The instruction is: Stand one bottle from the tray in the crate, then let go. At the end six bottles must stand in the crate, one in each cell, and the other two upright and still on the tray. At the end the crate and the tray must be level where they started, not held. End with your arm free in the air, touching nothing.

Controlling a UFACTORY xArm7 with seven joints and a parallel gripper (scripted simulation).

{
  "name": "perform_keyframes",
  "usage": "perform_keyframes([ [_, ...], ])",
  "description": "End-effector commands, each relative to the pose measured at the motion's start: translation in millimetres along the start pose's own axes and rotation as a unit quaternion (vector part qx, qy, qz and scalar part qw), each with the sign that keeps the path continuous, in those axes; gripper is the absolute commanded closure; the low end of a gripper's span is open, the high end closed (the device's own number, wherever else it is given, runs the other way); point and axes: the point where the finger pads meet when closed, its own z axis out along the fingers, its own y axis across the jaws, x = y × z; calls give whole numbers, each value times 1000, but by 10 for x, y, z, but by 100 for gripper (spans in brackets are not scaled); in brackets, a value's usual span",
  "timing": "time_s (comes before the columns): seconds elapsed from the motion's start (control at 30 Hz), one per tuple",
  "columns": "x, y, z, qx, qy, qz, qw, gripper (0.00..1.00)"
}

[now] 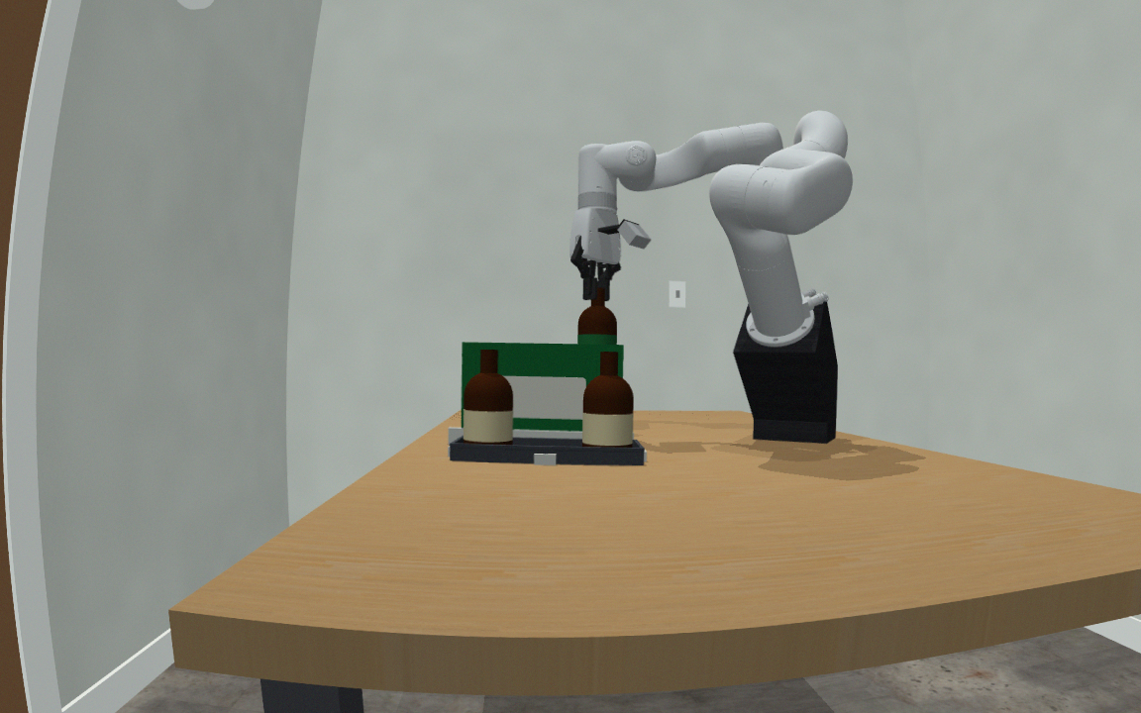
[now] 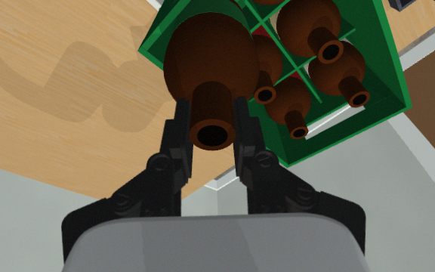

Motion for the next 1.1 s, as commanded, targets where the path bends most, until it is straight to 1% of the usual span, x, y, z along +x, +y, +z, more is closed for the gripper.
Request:
perform_keyframes([
  [0.0,-10,-2,27,0,-2,0,1000,100],
  [0.37,-10,-2,154,0,-2,0,1000,100],
  [1.07,-11,-2,242,0,-2,0,1000,100],
])
